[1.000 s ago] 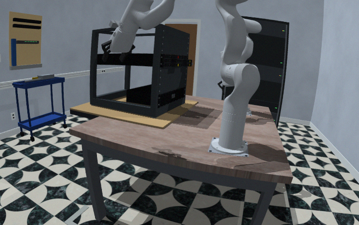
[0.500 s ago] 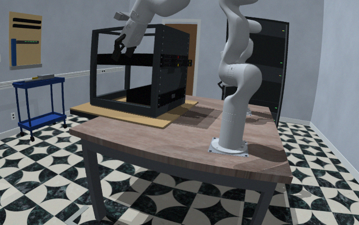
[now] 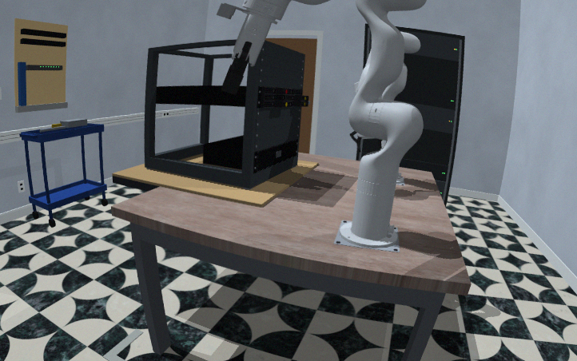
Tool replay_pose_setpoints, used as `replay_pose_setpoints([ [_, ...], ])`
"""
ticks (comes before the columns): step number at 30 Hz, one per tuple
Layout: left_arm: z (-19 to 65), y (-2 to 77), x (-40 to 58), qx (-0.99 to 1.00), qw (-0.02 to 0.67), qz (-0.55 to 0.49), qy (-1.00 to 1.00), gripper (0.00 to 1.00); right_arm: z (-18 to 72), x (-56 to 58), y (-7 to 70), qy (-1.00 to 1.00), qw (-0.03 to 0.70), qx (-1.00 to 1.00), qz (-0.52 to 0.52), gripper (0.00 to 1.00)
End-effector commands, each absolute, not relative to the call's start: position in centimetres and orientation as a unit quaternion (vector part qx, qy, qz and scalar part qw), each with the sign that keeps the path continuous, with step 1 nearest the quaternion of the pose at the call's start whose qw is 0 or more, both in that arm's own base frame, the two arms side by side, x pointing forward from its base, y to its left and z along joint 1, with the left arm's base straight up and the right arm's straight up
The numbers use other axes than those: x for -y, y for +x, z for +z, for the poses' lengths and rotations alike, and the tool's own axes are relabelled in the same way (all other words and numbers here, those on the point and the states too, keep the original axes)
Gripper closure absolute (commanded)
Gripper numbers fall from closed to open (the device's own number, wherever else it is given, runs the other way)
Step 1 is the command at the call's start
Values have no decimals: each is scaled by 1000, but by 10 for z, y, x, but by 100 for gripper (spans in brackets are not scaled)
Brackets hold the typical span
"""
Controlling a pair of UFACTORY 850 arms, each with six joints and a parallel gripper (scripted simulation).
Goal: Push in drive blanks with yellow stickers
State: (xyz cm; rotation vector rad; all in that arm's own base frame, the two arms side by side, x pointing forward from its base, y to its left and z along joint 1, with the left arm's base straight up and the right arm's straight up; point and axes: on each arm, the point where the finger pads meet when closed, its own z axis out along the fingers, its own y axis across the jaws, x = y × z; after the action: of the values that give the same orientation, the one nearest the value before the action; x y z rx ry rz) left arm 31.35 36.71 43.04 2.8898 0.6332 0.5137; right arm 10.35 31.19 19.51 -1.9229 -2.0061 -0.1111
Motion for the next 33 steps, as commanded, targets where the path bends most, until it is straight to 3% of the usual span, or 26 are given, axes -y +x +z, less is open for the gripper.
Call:
replay_pose_setpoints([
  [1,435,280,-380,-267,65,147,950,0,196,-313,104,-680,180,710,-40,0],
  [15,448,169,-400,-458,45,82,884,0,196,-313,104,-680,180,710,-40,0],
  [33,459,83,-400,-596,21,33,802,0,196,-313,104,-680,180,710,-40,0],
])
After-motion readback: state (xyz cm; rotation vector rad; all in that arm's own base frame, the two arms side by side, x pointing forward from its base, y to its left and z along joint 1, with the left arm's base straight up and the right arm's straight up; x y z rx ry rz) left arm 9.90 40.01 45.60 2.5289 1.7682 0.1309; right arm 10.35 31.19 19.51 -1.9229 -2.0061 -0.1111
